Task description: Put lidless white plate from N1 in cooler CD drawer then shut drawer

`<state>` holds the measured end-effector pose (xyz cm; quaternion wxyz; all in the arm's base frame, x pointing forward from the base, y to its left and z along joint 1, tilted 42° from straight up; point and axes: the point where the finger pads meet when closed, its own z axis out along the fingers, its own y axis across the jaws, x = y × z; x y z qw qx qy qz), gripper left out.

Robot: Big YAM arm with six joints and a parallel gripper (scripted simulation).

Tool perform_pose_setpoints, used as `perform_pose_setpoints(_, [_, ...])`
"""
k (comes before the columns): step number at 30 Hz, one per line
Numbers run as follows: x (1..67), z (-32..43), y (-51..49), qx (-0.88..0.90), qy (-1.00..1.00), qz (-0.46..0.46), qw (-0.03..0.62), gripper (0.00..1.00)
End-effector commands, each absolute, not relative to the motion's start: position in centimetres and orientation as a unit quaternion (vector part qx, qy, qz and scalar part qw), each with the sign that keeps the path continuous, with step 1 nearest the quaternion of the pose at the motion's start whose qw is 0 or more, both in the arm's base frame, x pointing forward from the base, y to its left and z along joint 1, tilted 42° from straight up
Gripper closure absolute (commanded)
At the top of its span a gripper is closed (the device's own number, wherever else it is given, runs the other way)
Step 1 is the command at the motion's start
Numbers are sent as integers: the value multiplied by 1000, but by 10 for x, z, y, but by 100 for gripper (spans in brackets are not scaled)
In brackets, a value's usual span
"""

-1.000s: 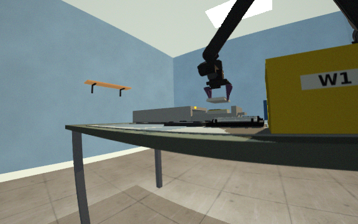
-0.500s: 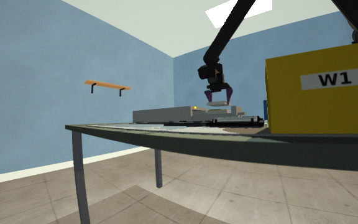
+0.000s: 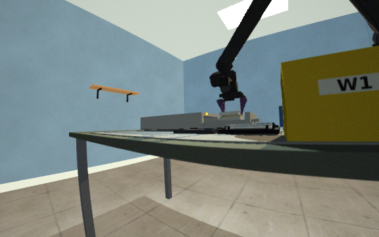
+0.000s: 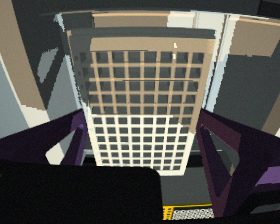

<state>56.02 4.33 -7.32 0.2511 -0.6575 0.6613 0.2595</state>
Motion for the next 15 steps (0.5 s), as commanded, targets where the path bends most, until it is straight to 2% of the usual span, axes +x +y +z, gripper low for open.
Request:
perform_pose_setpoints(1, [561,-76,52,-657,661,260,254,100])
perform_pose_setpoints(15, [560,-92,55,-651,667,260,254,100])
